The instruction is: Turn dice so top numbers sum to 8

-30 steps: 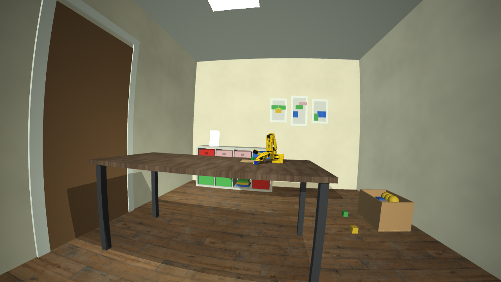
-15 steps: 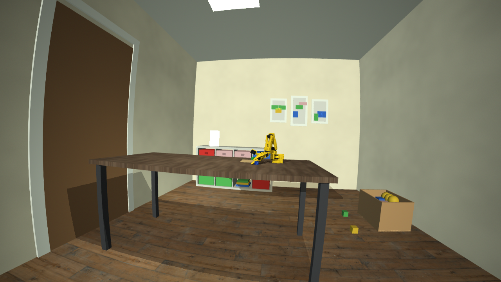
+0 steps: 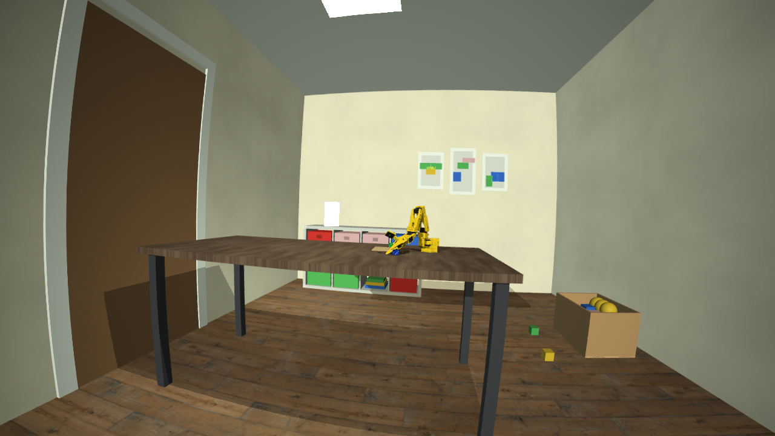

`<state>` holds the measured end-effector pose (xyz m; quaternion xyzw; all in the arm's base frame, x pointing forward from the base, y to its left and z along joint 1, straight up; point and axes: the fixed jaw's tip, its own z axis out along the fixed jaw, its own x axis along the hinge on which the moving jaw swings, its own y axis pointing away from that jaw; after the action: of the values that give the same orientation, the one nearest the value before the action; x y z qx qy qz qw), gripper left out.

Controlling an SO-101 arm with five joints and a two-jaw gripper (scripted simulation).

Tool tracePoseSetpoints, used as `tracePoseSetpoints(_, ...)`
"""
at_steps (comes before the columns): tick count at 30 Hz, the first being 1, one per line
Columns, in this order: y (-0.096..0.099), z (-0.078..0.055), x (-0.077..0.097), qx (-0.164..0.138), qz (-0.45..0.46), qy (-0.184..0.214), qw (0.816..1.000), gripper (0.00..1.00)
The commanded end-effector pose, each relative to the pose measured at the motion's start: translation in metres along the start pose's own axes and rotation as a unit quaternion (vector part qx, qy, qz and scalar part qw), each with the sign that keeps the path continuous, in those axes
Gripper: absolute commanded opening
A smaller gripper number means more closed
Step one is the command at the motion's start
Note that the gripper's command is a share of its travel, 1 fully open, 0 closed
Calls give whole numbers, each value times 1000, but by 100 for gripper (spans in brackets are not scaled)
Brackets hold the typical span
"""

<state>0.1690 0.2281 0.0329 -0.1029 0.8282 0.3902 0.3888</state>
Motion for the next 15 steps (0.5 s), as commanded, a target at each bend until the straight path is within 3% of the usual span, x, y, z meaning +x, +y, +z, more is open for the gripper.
tracePoseSetpoints(1,-20,-1,33,69,-41,119,990,32)
tracePoseSetpoints(15,-7,-29,18,62,-64,131,987,32)
